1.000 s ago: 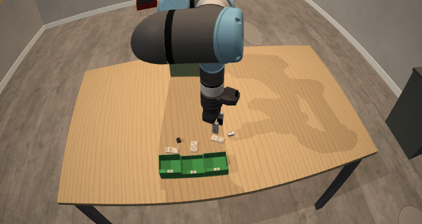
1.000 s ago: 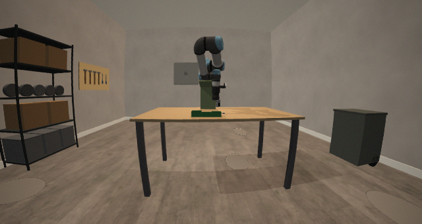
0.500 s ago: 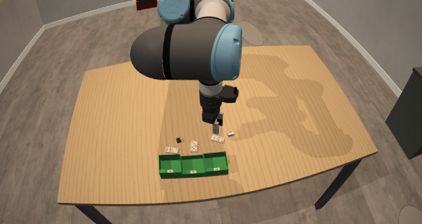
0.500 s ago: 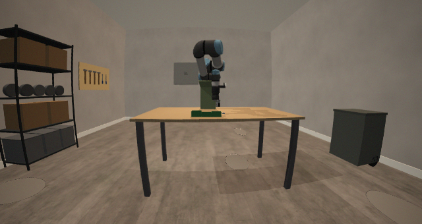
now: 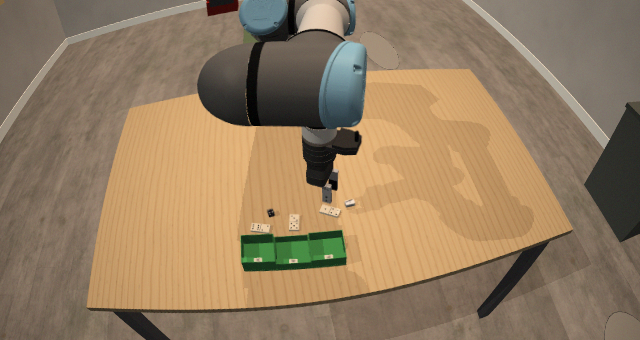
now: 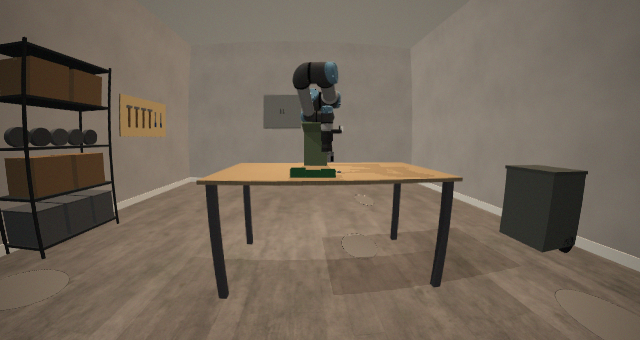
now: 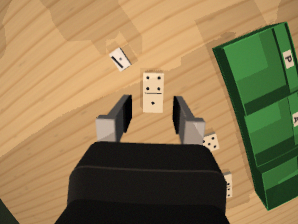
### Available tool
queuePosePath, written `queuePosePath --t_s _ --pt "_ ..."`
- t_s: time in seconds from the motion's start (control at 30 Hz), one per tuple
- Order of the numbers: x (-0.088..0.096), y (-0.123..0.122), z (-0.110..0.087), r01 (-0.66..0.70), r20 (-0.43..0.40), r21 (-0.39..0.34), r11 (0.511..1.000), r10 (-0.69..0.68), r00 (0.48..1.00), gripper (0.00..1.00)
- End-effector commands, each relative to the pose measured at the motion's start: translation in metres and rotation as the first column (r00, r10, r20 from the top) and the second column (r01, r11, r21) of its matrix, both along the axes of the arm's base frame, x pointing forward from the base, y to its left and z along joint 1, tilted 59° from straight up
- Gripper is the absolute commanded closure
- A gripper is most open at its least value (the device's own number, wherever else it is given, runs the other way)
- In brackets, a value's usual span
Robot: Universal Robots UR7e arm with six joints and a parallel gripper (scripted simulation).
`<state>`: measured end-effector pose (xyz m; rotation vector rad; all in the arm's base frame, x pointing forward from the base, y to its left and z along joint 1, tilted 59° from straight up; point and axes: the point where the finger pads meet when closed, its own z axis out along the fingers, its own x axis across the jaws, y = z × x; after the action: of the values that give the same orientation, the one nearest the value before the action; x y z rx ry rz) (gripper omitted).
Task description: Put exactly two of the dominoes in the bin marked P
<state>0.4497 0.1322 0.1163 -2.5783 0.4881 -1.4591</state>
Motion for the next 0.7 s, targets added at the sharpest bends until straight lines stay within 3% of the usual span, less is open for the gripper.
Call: queuePosePath --t_s 0.0,0.1,0.53,0.67 --pt "-0.001 0.000 0.000 0.000 0.001 0.000 1.000 0.000 1.000 0.21" --pt "-0.001 -0.001 -0.002 0.001 -0.003 0.000 1.000 -0.001 1.000 0.21" --pt "0.045 -0.002 -0.027 -0.001 0.002 0.000 1.000 0.001 1.000 0.21" --pt "0.048 -0.002 -0.029 -0.001 0.002 0.000 1.000 0.001 1.000 0.21"
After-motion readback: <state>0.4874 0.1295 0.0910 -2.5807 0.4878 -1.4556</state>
